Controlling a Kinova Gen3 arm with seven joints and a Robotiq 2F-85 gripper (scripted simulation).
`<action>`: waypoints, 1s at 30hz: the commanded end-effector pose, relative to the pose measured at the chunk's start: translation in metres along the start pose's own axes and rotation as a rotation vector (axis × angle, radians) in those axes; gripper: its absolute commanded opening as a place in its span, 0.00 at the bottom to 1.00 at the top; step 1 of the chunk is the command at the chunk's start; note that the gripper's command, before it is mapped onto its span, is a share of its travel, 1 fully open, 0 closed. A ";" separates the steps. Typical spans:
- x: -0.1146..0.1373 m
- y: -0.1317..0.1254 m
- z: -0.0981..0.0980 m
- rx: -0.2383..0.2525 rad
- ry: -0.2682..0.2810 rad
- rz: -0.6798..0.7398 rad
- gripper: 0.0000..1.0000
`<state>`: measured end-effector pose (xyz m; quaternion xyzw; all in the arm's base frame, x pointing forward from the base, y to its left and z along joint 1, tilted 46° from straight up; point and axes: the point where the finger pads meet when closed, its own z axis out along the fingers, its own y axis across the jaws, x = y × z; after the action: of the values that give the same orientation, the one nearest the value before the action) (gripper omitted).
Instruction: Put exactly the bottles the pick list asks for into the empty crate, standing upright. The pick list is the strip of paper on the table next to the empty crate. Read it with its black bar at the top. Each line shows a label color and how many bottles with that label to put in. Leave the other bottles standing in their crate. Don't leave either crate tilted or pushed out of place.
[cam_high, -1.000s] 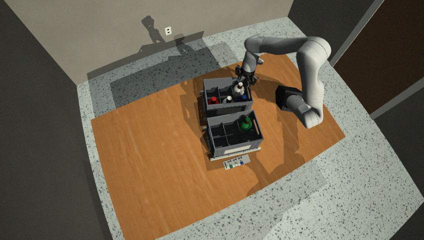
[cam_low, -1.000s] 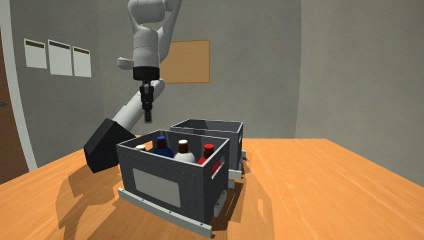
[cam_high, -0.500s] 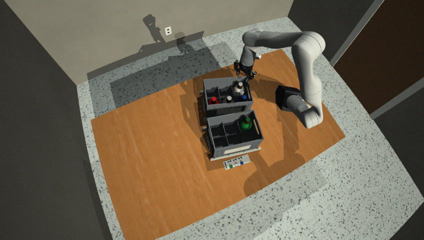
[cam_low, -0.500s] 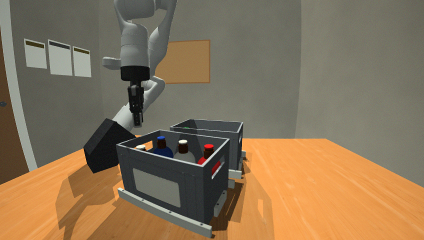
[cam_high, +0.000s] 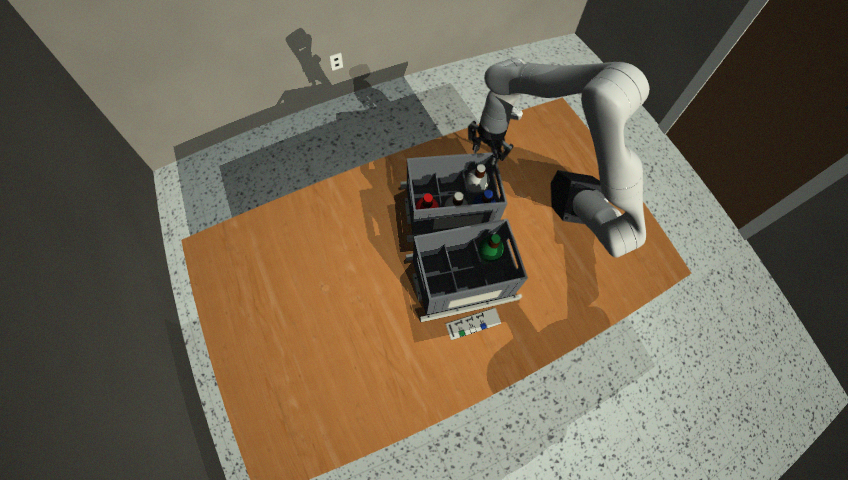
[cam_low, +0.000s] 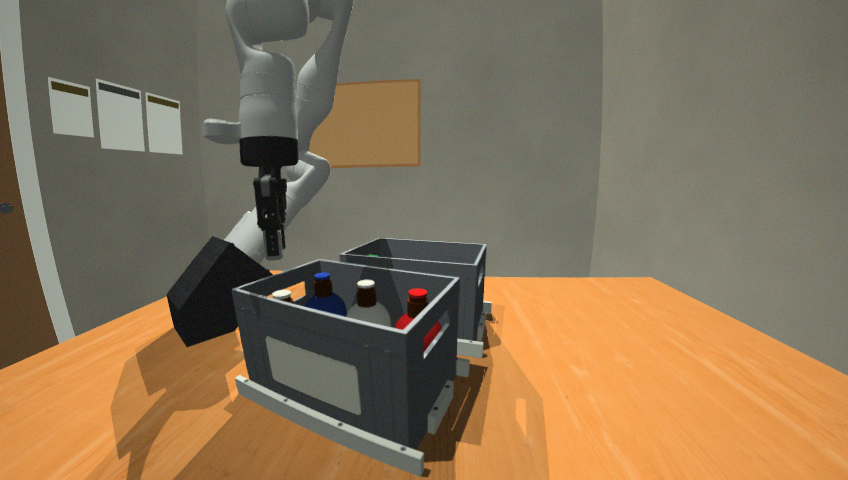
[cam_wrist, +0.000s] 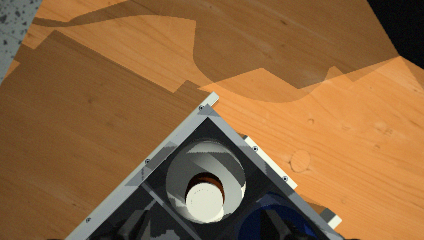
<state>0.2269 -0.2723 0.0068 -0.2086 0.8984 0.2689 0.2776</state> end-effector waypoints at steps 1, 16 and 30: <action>-0.002 0.000 0.008 -0.003 -0.004 -0.008 0.67; -0.003 0.000 0.025 -0.003 -0.005 -0.005 0.67; -0.003 0.000 0.041 -0.003 -0.005 -0.004 0.67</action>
<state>0.2402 -0.2513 -0.0176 -0.2092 0.8983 0.2688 0.2777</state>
